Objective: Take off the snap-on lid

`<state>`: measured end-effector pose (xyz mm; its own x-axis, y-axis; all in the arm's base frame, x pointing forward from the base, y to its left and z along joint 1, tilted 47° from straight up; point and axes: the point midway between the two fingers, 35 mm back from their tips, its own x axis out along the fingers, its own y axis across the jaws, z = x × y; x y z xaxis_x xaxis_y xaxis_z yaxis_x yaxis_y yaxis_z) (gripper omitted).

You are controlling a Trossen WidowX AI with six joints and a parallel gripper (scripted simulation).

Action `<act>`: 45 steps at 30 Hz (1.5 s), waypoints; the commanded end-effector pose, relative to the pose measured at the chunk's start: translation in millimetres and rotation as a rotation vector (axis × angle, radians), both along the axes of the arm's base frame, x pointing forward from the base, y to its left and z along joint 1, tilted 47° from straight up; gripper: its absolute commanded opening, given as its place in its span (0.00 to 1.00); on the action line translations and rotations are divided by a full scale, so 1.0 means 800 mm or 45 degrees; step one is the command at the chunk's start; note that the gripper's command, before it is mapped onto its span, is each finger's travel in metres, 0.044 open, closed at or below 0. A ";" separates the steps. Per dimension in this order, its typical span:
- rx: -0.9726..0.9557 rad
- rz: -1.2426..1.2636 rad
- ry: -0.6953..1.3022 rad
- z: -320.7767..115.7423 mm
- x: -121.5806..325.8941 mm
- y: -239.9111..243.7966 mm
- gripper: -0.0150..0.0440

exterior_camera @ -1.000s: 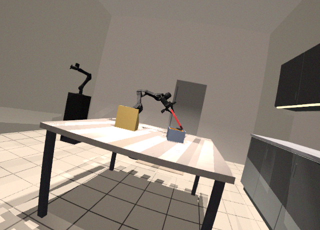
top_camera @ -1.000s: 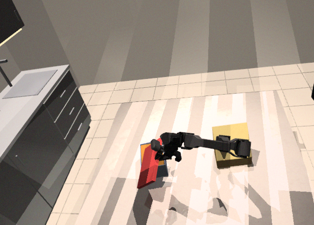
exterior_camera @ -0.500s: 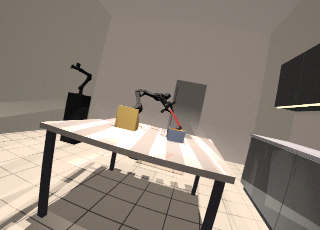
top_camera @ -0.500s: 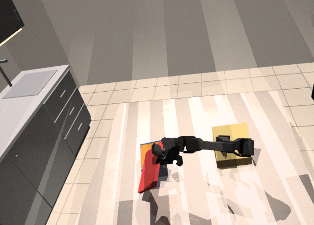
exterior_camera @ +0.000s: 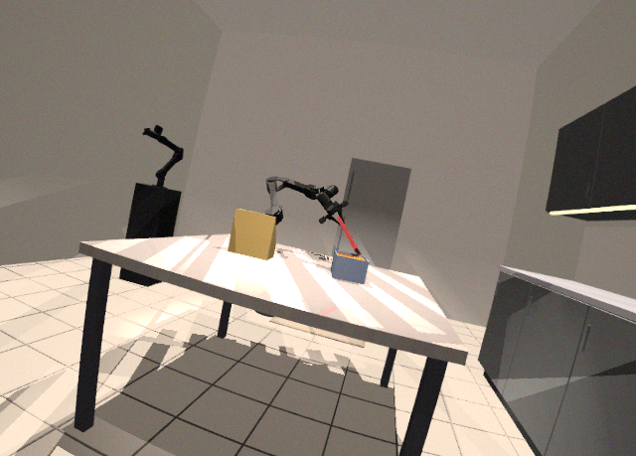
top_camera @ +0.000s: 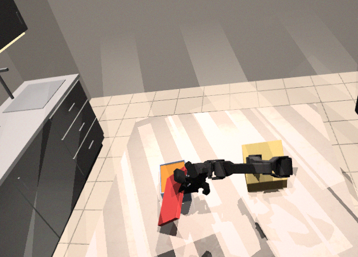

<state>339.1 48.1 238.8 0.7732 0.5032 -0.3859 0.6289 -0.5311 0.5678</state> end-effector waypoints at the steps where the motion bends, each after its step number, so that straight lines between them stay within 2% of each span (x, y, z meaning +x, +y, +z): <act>1: -0.006 -0.014 -0.027 0.016 -0.001 0.003 0.25; 36: -0.003 -0.014 -0.030 0.080 -0.017 0.063 0.25; 45: -0.002 -0.014 -0.030 0.075 -0.017 0.066 0.25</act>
<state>325.1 101.4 298.3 0.7790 0.5019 -0.3759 0.6206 -0.5309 0.5771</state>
